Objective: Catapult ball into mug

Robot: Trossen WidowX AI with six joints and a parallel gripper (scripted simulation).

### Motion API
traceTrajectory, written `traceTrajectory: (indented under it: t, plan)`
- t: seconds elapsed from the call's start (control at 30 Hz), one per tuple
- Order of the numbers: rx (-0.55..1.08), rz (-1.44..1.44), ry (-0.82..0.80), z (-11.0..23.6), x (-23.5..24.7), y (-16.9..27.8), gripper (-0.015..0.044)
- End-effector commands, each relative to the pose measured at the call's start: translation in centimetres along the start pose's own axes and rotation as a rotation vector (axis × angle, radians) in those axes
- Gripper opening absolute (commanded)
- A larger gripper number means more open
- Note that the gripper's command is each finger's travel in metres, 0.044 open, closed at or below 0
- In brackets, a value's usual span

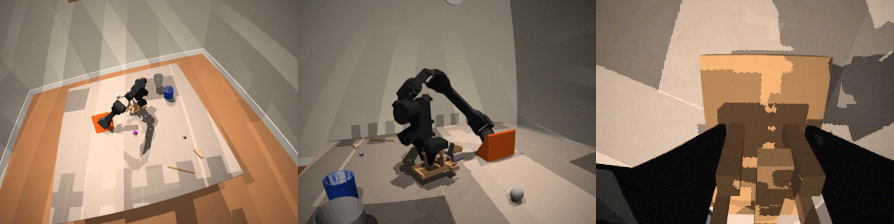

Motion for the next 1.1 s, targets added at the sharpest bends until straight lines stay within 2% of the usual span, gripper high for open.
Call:
traceTrajectory:
  t: [0.0, 0.8, 1.0, 1.07]
  plan:
    - [-0.006, 0.001, -0.005, -0.3, 0.1, 0.0, 0.0]
    - [-0.006, 0.003, -0.002, -4.2, 0.0, 0.0, 0.0]
    - [0.001, -0.006, -0.006, -3.9, -0.1, 0.0, 0.0]
    - [0.001, -0.006, -0.006, -3.9, -0.1, 0.0, 0.0052]
Point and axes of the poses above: the point midway between the two fingers, 35 mm back from their tips, its own z axis back along the fingers, its own x axis across the jaws, y = z × x, the point moved 3 cm from there along z, back along the fingers, and after that the axes turned 4 degrees about -z, right-handed, at the moved point
